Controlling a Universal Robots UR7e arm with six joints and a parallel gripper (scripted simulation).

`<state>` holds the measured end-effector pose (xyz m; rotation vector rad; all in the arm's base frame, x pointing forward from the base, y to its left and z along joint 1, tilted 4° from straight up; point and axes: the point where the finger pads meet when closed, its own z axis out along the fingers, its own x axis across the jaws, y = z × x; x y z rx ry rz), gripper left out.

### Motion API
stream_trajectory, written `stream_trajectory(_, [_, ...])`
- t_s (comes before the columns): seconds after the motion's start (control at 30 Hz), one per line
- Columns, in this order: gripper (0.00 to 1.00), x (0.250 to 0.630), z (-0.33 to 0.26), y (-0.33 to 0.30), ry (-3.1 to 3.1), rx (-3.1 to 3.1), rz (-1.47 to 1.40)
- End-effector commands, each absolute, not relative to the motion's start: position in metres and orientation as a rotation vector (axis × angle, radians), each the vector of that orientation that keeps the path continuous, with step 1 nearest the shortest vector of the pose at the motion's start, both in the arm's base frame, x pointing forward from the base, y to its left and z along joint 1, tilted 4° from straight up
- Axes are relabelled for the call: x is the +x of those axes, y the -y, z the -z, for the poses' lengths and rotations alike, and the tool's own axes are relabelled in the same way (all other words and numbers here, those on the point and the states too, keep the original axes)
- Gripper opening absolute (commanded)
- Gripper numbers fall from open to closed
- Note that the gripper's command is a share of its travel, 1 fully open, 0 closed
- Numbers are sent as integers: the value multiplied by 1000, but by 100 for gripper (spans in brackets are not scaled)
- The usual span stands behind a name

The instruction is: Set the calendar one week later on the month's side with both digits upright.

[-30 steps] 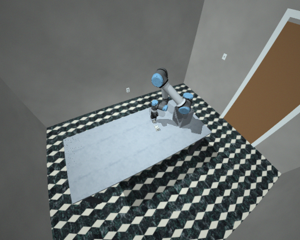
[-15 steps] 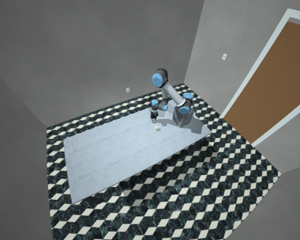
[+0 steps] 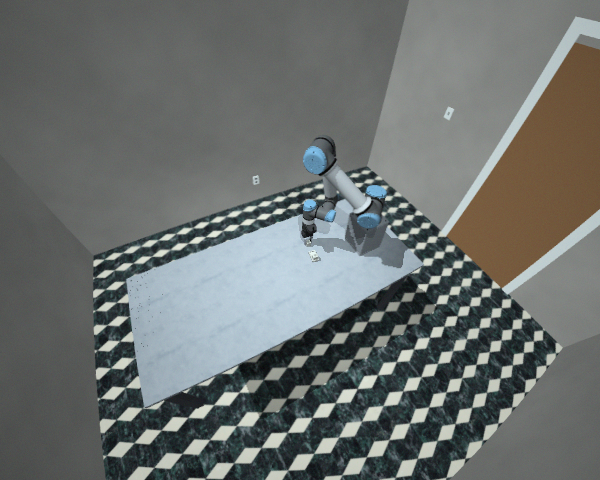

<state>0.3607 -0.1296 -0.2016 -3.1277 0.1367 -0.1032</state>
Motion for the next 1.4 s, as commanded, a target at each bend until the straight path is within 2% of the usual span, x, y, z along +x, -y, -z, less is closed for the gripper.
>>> stream_trajectory(0.0, [60, 361, 197, 130, -137, -3129, 105])
stream_trajectory(1.37, [60, 354, 104, 130, -137, -3129, 105])
